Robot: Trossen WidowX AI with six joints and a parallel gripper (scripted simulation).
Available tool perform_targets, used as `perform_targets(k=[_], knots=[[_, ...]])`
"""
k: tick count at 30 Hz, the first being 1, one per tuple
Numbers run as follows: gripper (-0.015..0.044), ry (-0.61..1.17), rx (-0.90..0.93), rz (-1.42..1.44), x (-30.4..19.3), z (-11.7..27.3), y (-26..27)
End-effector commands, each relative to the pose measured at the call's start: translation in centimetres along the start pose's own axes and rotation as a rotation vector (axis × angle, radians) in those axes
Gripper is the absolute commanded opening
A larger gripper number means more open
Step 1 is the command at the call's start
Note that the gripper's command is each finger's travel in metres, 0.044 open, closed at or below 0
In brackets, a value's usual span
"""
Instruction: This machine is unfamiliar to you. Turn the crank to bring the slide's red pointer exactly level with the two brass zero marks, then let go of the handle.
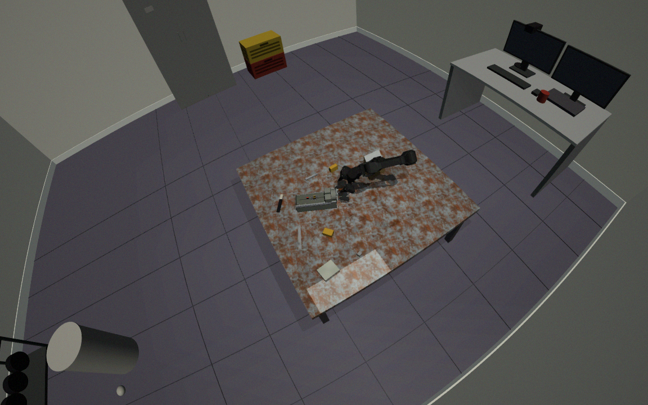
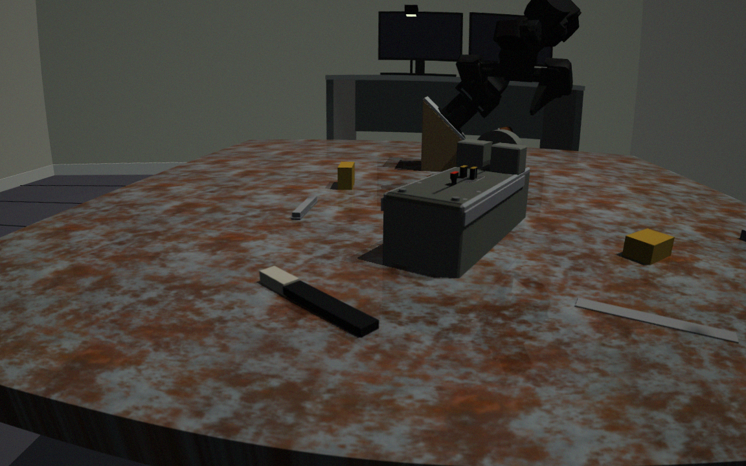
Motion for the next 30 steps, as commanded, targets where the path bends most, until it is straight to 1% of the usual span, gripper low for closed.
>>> perform_targets(k=[1, 30], knots=[[0.0440, -0.006, -0.001, -0.006, -0.2, -0.3, -0.1], [0.0440, -0.005, -0.001, -0.007, -3.3, -3.7, -0.8]])
Point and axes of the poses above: the point midway between the two fingers, 35 mm back from their tips, its own z axis back along the fingers, its own y axis across the jaws, x = y × z, the point moved 6 cm from there along z, back along the fingers, and after that the axes turned 13 degrees about -z, right-handed, at the moved point
